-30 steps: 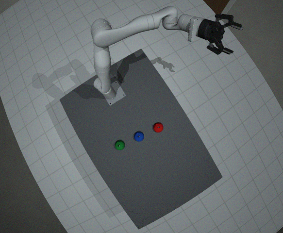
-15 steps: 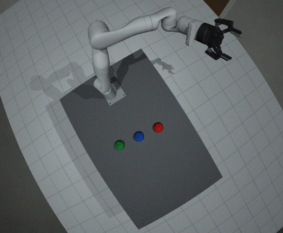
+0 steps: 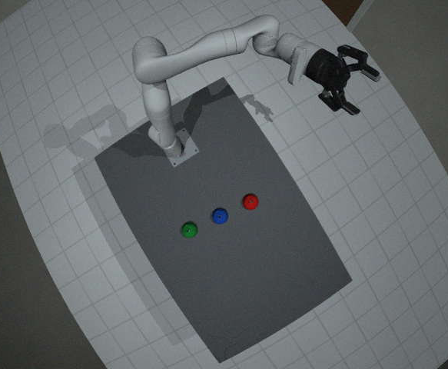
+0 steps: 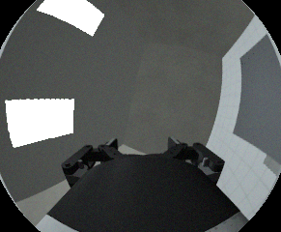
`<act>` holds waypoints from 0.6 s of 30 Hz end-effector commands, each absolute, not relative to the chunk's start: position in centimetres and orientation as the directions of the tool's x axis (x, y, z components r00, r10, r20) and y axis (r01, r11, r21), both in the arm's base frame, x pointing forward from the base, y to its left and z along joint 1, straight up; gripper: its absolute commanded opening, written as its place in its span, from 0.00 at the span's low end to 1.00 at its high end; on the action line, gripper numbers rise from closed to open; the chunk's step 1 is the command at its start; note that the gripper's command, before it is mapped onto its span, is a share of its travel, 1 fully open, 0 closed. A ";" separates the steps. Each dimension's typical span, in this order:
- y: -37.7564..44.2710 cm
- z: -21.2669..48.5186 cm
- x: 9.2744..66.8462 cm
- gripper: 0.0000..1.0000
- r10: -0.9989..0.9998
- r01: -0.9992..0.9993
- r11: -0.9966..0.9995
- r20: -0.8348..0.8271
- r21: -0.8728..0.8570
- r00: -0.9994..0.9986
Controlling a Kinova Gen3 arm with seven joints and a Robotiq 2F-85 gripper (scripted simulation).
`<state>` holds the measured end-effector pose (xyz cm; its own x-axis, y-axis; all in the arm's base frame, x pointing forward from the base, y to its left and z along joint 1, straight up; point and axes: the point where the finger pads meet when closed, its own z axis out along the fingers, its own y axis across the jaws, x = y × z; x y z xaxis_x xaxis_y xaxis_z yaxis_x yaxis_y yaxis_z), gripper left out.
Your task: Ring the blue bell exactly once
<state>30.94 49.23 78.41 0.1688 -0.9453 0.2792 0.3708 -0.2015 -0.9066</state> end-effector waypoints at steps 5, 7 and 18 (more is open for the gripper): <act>48.2 78.5 31.7 1.00 -0.949 0.358 -0.203 0.273 -0.911 0.157; 45.8 78.1 33.7 1.00 -0.953 0.313 -0.221 0.274 -0.923 0.133; 43.5 77.5 35.8 1.00 -0.959 0.263 -0.223 0.260 -0.939 0.116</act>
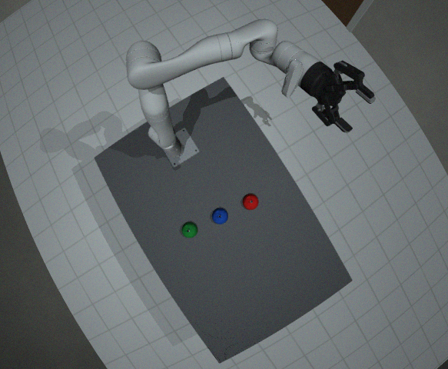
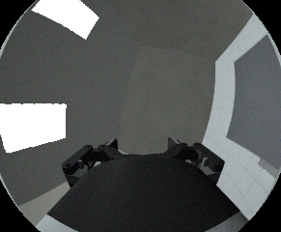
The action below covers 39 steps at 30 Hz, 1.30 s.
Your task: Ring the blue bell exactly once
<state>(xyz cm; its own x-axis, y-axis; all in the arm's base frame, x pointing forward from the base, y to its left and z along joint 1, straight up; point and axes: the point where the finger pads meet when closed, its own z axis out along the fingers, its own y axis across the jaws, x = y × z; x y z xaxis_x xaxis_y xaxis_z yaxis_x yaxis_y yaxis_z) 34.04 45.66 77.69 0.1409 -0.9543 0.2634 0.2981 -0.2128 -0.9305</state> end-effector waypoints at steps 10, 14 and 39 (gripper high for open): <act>41.1 76.7 37.8 1.00 -0.965 0.210 -0.217 0.241 -0.953 0.101; 41.1 76.7 37.8 1.00 -0.967 0.209 -0.207 0.232 -0.956 0.103; 34.1 72.9 43.4 1.00 -0.975 0.037 -0.212 0.214 -0.977 0.056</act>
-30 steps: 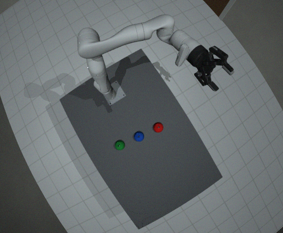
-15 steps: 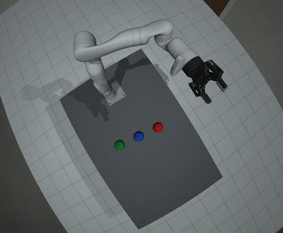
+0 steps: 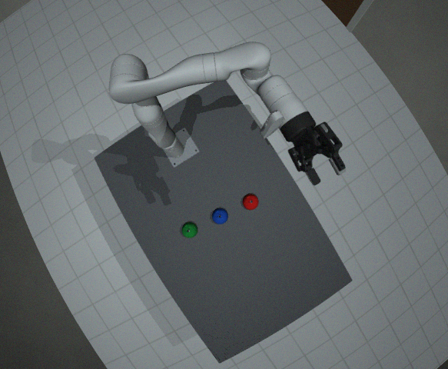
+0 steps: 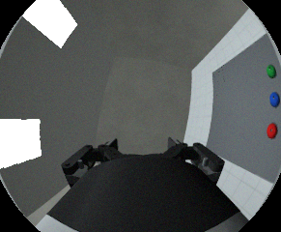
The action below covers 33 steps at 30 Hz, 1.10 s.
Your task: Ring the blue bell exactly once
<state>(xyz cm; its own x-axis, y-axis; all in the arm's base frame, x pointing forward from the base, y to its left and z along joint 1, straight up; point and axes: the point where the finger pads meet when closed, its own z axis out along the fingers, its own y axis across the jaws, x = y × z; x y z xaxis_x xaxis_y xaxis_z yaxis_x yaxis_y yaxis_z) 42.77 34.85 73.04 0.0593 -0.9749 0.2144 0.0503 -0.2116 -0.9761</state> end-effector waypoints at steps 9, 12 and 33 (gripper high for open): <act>31.9 71.2 45.1 1.00 -0.978 -0.025 -0.206 0.205 -0.978 0.044; 31.9 71.2 45.1 1.00 -0.978 -0.025 -0.206 0.205 -0.978 0.044; 25.6 65.0 49.6 1.00 -0.984 -0.219 -0.176 0.177 -0.960 0.018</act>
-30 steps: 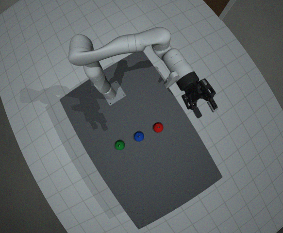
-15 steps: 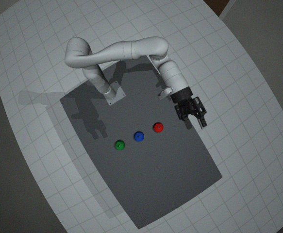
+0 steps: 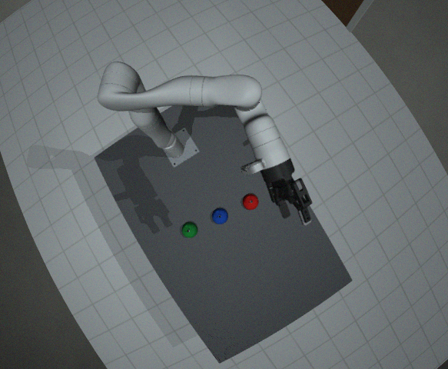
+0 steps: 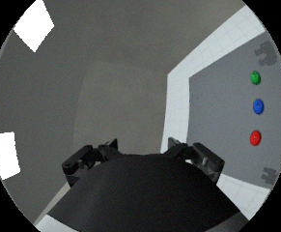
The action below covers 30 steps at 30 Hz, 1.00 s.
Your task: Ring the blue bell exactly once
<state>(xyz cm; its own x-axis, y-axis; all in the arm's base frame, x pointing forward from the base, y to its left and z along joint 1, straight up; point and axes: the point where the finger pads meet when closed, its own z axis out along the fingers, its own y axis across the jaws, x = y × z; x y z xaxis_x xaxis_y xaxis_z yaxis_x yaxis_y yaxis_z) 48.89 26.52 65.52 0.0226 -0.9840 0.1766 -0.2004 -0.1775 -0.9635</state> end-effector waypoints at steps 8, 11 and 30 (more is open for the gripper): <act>23.4 62.6 50.7 1.00 -0.985 -0.287 -0.166 0.173 -0.943 0.001; 23.3 63.0 50.8 1.00 -0.985 -0.277 -0.162 0.170 -0.947 -0.004; 20.0 58.0 52.7 1.00 -0.988 -0.401 -0.135 0.154 -0.906 -0.015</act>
<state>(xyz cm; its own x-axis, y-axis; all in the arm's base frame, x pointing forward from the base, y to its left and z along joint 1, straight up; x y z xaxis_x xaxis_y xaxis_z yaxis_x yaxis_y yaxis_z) 52.05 20.88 58.99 -0.0061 -0.9885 0.1512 -0.3776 -0.1378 -0.9157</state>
